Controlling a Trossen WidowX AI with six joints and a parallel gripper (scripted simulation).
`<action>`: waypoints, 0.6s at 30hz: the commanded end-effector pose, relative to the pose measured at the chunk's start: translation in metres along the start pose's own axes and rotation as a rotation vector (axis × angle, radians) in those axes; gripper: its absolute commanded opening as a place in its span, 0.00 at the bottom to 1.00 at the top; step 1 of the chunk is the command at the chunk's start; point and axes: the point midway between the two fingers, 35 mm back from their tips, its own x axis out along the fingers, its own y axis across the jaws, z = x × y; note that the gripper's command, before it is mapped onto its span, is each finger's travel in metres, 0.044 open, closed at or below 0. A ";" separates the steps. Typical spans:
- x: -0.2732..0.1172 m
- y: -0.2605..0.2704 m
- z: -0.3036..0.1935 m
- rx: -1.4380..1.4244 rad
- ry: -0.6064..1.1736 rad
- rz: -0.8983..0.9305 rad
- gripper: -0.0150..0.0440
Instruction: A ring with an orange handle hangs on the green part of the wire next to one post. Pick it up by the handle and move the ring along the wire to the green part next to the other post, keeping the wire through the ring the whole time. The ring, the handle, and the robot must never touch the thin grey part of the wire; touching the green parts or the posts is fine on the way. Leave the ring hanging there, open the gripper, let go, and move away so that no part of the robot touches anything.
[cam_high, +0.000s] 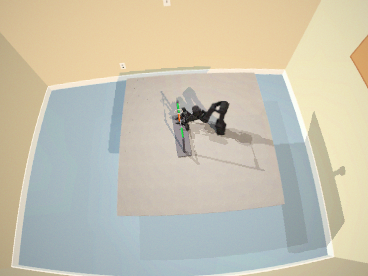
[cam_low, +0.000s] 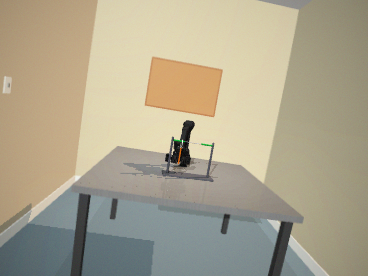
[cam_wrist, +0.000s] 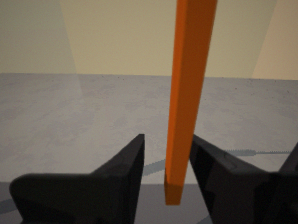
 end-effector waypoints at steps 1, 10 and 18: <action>0.000 -0.001 0.001 0.003 -0.002 -0.005 0.53; 0.000 0.000 0.000 0.000 0.000 0.000 0.17; 0.000 0.000 0.000 0.000 0.000 0.000 0.00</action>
